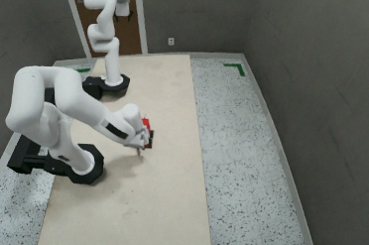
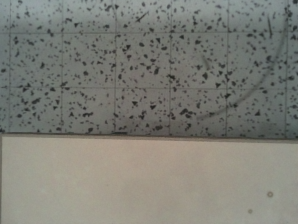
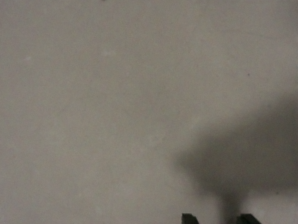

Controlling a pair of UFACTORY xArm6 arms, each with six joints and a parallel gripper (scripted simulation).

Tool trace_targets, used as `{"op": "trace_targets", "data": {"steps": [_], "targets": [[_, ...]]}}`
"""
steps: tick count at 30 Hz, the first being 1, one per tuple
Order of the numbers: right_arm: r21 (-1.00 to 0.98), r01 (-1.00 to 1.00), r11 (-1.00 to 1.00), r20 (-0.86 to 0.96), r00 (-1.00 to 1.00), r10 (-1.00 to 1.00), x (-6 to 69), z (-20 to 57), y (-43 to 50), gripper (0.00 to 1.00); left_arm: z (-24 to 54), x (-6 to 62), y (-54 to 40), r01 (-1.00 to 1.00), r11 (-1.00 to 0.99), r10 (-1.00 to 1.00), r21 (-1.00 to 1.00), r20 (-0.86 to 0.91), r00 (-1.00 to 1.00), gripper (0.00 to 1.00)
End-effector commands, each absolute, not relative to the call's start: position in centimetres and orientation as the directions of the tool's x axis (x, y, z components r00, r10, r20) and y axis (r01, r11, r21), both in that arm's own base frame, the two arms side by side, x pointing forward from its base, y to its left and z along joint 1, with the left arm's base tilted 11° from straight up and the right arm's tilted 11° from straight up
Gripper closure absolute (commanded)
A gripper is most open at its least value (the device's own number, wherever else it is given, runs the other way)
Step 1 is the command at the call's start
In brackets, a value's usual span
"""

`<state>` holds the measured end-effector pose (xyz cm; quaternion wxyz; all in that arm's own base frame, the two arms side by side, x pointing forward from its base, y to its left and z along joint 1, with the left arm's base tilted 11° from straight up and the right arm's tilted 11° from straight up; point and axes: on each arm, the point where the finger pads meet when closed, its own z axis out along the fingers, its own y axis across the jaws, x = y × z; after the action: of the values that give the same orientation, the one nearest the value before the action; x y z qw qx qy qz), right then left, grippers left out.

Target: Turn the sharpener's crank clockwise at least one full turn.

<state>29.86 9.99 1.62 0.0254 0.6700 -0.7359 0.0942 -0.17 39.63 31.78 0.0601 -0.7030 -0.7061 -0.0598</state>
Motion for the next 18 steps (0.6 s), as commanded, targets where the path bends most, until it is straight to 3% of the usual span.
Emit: {"op": "trace_targets", "data": {"steps": [1,18], "targets": [[-0.107,-0.991,0.084,0.162,-0.101,-0.982,30.6,1.4,9.9,1.0,31.9,-0.2,39.7,1.0,0.004,0.985,0.0,0.173,-0.004,0.0],[-0.107,-0.991,0.084,0.162,-0.101,-0.982,32.1,0.3,9.6,1.0,31.9,-0.2,39.7,1.0,0.004,0.985,0.0,0.173,-0.004,0.0]]}}
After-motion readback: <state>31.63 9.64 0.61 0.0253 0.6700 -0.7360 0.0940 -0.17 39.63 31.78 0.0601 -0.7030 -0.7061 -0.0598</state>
